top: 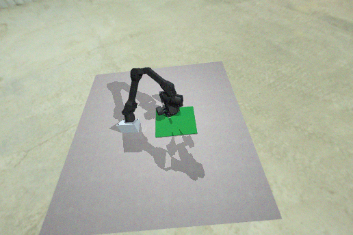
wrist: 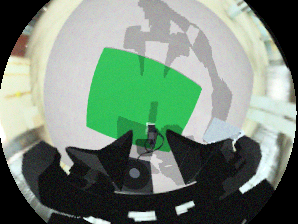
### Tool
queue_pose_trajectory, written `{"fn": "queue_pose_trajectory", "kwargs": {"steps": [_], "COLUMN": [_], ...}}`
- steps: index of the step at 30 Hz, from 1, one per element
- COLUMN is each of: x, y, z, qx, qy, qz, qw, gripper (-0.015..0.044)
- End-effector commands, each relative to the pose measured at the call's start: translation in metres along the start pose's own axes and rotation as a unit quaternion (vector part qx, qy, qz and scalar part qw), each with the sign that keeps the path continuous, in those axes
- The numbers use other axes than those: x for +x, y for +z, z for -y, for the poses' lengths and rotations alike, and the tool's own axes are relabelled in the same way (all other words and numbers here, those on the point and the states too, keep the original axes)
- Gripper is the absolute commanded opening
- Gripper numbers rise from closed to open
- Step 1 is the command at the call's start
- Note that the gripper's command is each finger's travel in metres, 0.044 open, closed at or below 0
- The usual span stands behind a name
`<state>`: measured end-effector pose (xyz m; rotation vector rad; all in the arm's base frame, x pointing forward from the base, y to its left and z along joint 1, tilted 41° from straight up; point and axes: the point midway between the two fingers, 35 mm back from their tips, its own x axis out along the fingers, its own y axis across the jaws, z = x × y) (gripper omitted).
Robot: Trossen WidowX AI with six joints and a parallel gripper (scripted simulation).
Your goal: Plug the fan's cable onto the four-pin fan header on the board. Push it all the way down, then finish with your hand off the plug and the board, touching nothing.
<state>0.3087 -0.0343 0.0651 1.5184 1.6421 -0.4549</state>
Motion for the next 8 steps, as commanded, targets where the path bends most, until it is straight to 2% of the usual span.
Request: {"fn": "queue_pose_trajectory", "kwargs": {"steps": [1,4,8], "x": [0.001,0.003,0.004], "y": [0.044,0.083,0.092], "z": [0.0,0.002,0.003], "qx": [0.006,0.006,0.006], "qy": [-0.005,-0.004,-0.004], "qz": [-0.001,0.0,-0.001], "qw": [1.0,1.0,1.0], "gripper": [0.026,0.026,0.026]}}
